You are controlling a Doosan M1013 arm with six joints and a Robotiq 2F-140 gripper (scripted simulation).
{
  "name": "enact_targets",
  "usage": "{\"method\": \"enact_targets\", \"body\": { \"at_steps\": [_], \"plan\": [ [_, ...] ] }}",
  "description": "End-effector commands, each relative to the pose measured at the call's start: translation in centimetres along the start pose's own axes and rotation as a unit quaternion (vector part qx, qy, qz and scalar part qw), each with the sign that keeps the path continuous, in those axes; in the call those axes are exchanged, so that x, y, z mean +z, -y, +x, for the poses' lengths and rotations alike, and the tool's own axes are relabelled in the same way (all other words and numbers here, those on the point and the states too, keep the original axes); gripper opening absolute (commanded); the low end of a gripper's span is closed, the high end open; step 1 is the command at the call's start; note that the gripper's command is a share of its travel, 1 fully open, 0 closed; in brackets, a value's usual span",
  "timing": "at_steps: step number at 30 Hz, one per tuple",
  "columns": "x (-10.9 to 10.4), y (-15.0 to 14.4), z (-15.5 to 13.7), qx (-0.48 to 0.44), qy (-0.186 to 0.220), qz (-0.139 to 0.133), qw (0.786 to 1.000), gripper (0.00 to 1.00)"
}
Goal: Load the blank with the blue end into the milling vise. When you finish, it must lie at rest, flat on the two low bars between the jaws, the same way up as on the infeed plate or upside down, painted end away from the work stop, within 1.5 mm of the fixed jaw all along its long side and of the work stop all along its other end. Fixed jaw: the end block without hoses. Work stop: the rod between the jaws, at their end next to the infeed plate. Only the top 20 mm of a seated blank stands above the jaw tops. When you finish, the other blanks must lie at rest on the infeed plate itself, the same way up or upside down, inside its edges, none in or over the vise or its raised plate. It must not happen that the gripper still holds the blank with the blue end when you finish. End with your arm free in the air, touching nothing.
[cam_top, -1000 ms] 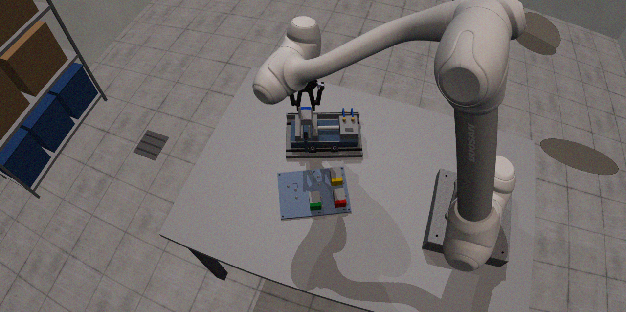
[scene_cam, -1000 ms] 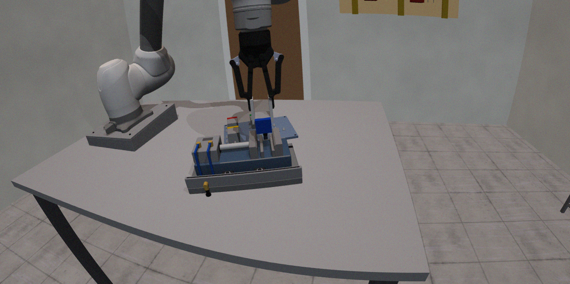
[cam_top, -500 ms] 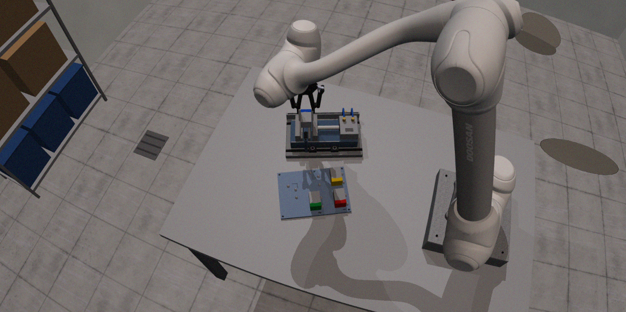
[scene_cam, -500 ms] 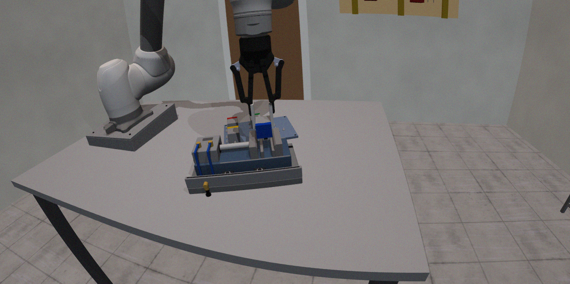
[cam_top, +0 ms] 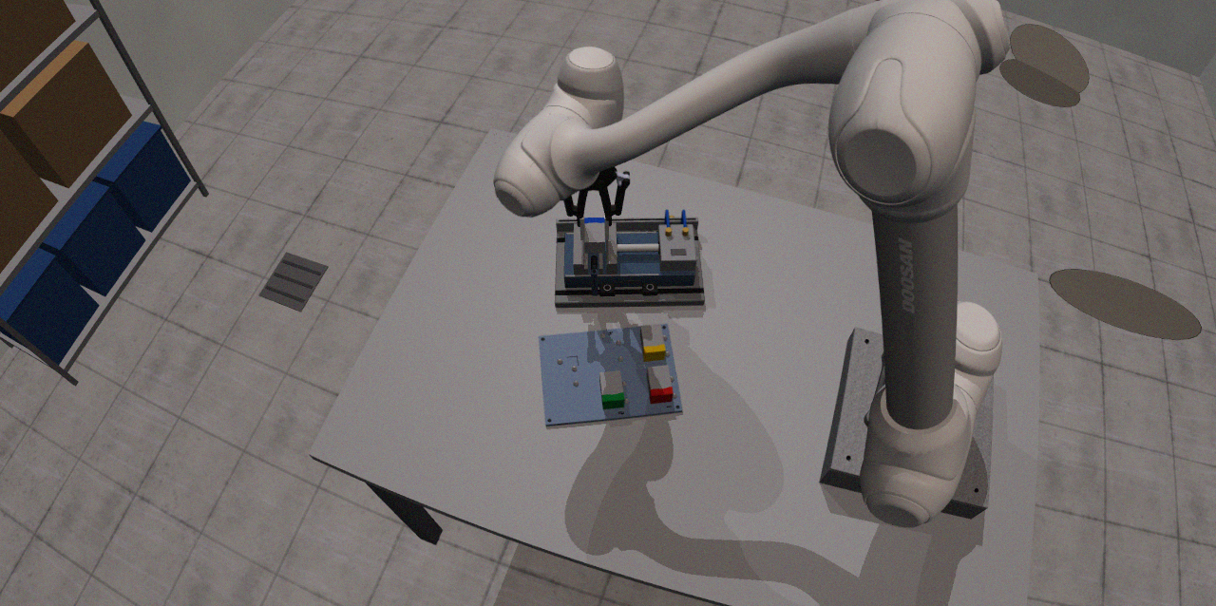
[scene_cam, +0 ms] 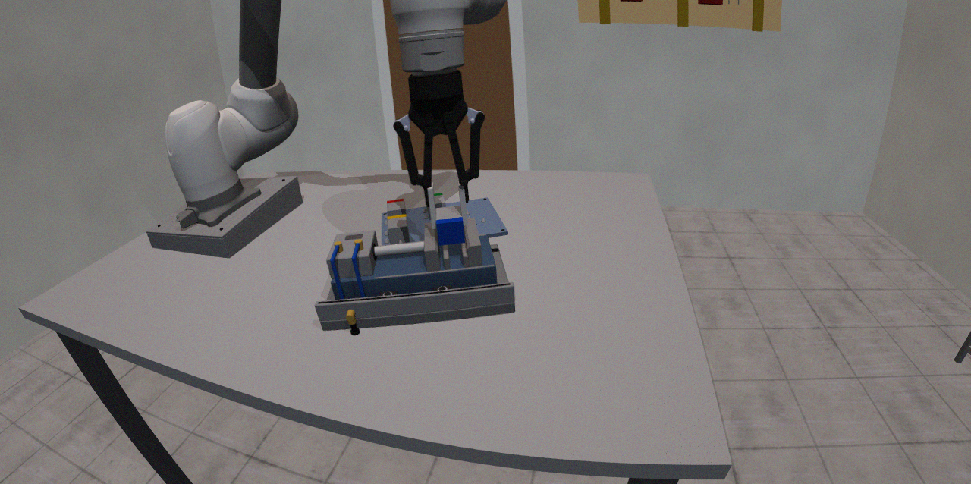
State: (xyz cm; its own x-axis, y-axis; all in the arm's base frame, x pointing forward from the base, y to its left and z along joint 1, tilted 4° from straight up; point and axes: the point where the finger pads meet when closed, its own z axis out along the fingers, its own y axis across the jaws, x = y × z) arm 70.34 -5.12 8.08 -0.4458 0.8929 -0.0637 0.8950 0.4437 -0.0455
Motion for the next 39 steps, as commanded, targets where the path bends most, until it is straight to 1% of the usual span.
{"method": "enact_targets", "body": {
  "at_steps": [1,39],
  "plan": [
    [0.01,0.0,0.0,0.0,0.0,0.0,1.0,0.0],
    [-0.42,-0.01,-0.02,0.0,0.0,0.0,1.0,0.0]
  ]
}}
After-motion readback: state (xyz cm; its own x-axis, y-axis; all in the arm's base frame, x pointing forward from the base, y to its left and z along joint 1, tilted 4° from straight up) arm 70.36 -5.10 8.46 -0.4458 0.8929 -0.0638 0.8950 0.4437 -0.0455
